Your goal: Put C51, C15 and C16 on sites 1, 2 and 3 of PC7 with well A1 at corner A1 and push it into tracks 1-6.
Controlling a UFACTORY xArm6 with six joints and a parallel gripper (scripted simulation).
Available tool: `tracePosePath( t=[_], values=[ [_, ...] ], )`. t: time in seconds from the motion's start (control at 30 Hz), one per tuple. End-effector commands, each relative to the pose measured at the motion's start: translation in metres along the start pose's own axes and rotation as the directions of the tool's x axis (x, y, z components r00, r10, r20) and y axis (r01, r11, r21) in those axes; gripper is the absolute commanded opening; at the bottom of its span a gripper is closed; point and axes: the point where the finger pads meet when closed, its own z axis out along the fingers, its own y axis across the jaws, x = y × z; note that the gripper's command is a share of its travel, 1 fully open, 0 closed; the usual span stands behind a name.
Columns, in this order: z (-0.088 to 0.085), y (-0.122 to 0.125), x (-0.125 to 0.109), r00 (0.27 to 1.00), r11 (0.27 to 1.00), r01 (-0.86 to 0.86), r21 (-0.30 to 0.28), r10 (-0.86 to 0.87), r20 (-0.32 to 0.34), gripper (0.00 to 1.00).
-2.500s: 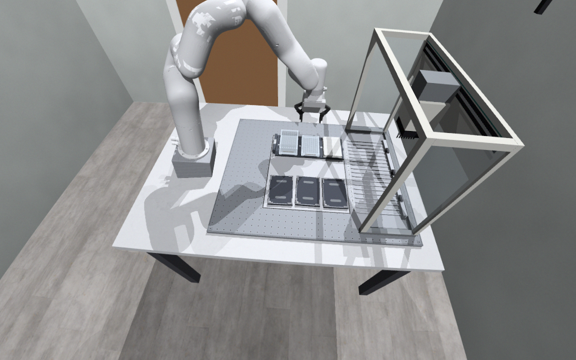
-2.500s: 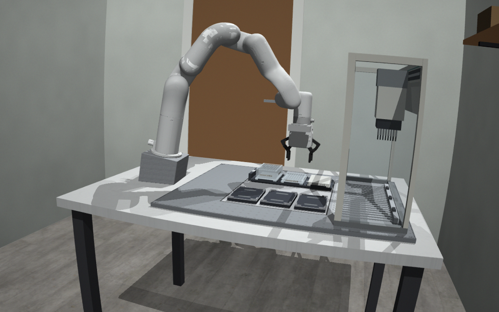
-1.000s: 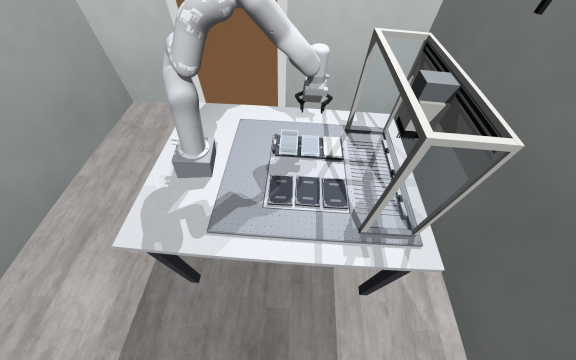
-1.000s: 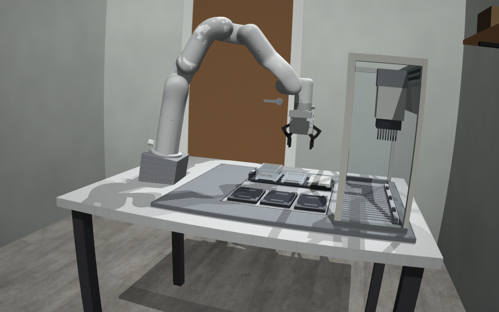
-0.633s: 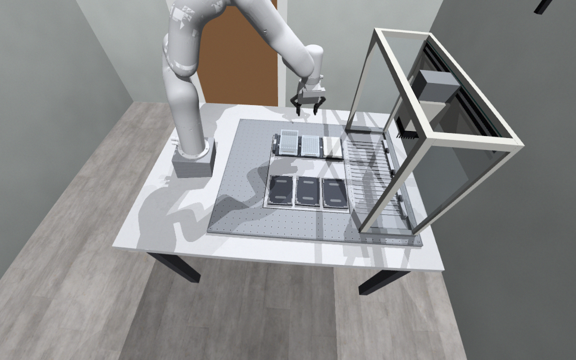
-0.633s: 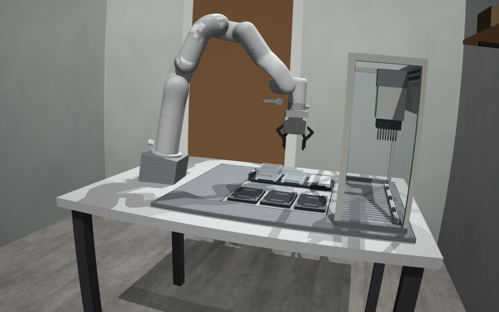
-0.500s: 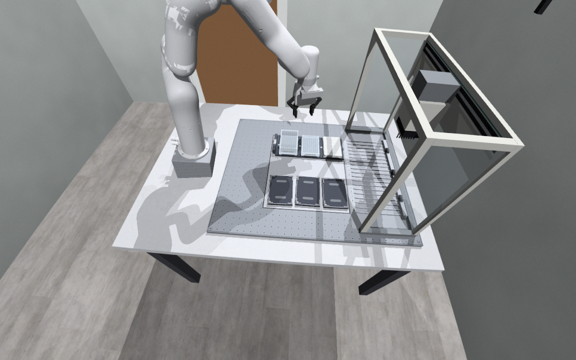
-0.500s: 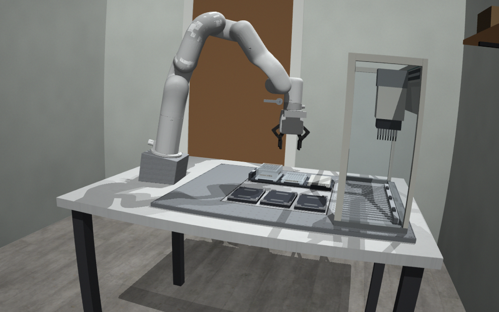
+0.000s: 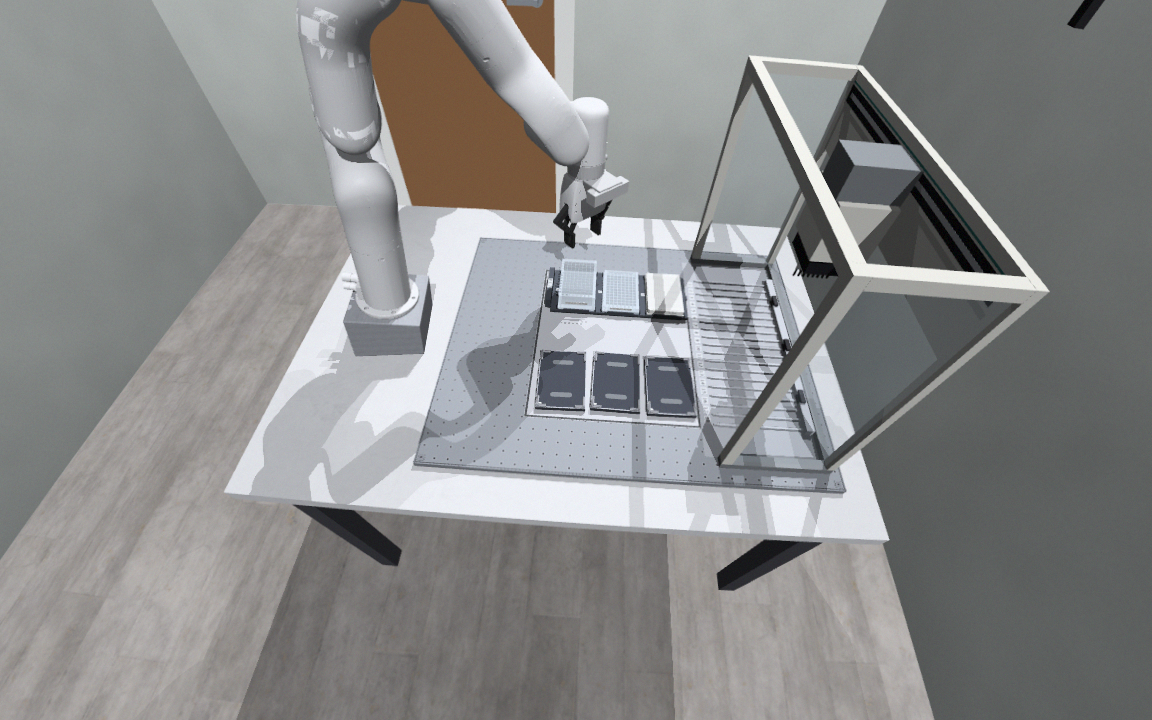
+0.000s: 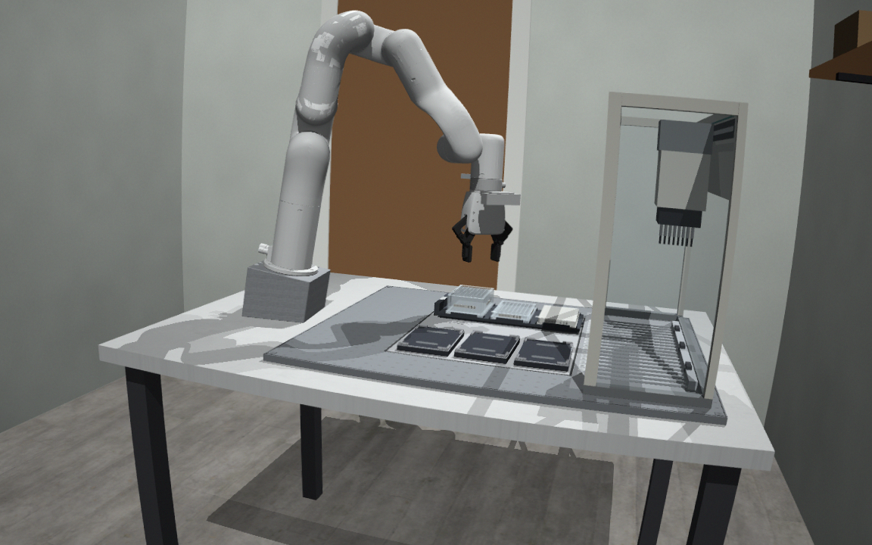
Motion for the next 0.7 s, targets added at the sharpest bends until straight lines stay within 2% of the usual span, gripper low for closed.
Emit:
tracePosePath(
  t=[0.0, 0.1, 0.23, 0.6, 0.67],
  values=[
    [-0.003, 0.025, -0.004, 0.984, 0.983, 0.180, 0.023, -0.180, 0.012, 0.82],
    [-0.002, 0.030, -0.005, 0.977, 0.977, 0.212, 0.023, -0.213, 0.011, 0.82],
    [-0.002, 0.050, -0.008, 0.940, 0.940, 0.340, 0.024, -0.341, 0.008, 0.82],
    [-0.001, 0.104, -0.018, 0.756, 0.755, 0.655, 0.025, -0.655, -0.001, 0.82],
    [-0.001, 0.104, -0.018, 0.756, 0.755, 0.655, 0.025, -0.655, -0.001, 0.82]
  ],
)
